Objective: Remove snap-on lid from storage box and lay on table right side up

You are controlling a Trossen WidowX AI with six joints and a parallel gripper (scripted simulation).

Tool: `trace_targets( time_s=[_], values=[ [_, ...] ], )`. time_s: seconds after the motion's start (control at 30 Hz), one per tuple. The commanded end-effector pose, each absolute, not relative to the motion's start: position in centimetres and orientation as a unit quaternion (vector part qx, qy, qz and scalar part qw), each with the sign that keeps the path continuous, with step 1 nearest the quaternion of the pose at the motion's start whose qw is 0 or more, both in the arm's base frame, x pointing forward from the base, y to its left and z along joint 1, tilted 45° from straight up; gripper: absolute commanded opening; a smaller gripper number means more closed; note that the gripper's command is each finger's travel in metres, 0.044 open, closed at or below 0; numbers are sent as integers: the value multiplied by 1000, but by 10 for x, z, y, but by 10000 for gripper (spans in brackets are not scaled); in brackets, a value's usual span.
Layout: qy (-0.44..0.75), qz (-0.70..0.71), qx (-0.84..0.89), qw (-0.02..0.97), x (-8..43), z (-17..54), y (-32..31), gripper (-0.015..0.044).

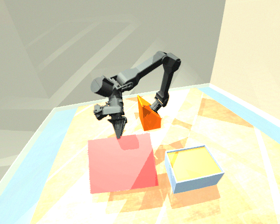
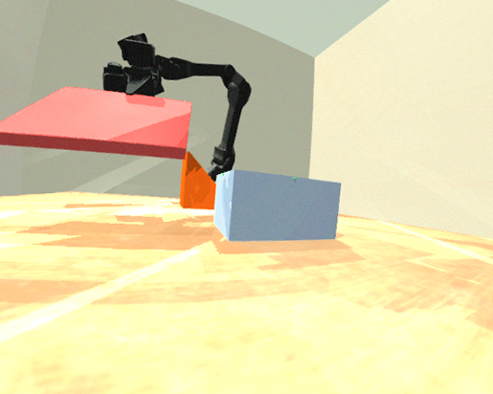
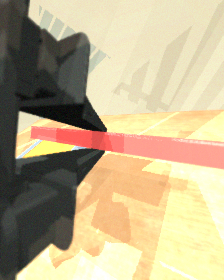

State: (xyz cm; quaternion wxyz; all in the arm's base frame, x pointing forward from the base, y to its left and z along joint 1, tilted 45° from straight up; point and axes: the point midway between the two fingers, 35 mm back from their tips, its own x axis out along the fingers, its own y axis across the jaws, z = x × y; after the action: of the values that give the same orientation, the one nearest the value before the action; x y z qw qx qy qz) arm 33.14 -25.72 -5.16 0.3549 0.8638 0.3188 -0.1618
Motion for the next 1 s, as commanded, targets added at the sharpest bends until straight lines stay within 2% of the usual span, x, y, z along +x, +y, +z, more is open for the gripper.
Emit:
trace_targets(
  time_s=[0.0,0.97],
  values=[
    [313,-158,864,362,331,-53,-268,0],
    [313,-159,863,363,322,-88,-306,0]
  ],
)
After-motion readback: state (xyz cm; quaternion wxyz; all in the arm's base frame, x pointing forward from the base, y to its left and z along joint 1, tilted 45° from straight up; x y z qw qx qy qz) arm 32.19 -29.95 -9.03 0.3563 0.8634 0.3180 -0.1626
